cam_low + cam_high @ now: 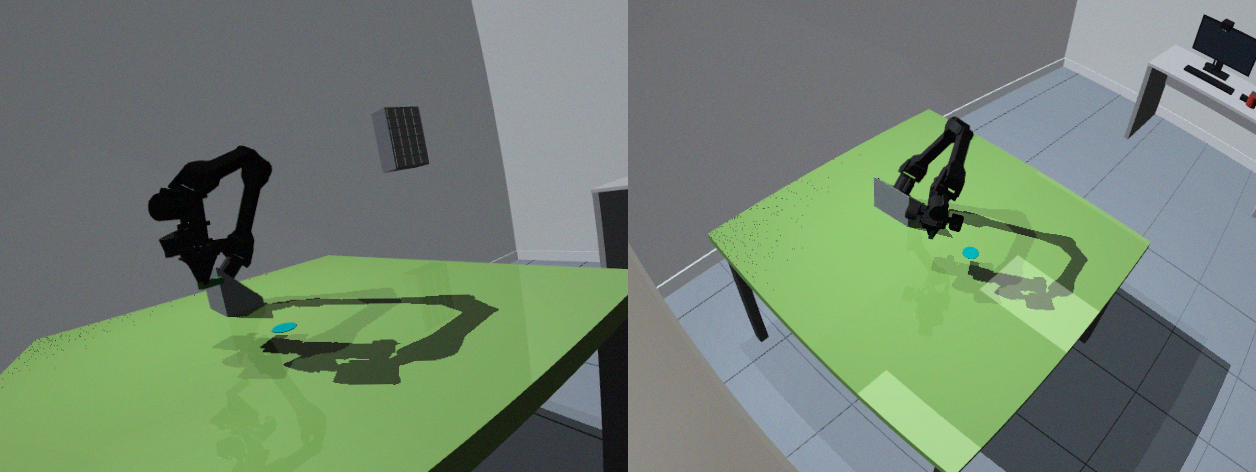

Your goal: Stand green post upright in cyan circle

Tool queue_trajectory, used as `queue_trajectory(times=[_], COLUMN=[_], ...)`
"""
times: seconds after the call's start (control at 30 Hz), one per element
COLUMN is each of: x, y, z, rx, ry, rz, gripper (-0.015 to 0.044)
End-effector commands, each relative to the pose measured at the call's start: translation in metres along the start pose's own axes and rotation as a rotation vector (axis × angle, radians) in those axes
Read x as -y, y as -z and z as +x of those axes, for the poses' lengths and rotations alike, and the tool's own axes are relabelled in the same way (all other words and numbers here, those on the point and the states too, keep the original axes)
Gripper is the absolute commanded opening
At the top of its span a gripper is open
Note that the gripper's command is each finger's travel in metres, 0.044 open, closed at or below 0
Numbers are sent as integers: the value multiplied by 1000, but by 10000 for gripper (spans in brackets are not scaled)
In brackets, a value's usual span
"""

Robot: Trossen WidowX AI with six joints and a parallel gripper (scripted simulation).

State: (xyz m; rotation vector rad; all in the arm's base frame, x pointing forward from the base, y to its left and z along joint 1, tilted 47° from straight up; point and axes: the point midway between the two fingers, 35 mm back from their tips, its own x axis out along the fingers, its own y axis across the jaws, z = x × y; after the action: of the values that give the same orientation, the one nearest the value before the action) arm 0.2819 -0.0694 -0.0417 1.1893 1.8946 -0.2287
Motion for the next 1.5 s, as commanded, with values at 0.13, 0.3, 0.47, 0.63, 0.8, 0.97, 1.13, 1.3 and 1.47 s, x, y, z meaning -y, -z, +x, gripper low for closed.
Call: queue_trajectory(times=[0.13,0.3,0.47,0.63,0.8,0.97,1.13,1.3,1.47], x=[-20,-32,-44,-55,-66,-78,-89,-99,-110], y=[7,12,18,25,32,40,48,57,66], z=[-5,-6,-8,-10,-11,-12,-13,-14,-15], rx=[2,-1,-4,-8,-12,-16,-21,-26,-32], ry=[-10,-14,-18,-22,-26,-31,-36,-42,-48], rz=[-96,-153,-211,-268,-326,-383,-441,-499,-556], gripper=[23,23,23,23,23,23,23,23,23])
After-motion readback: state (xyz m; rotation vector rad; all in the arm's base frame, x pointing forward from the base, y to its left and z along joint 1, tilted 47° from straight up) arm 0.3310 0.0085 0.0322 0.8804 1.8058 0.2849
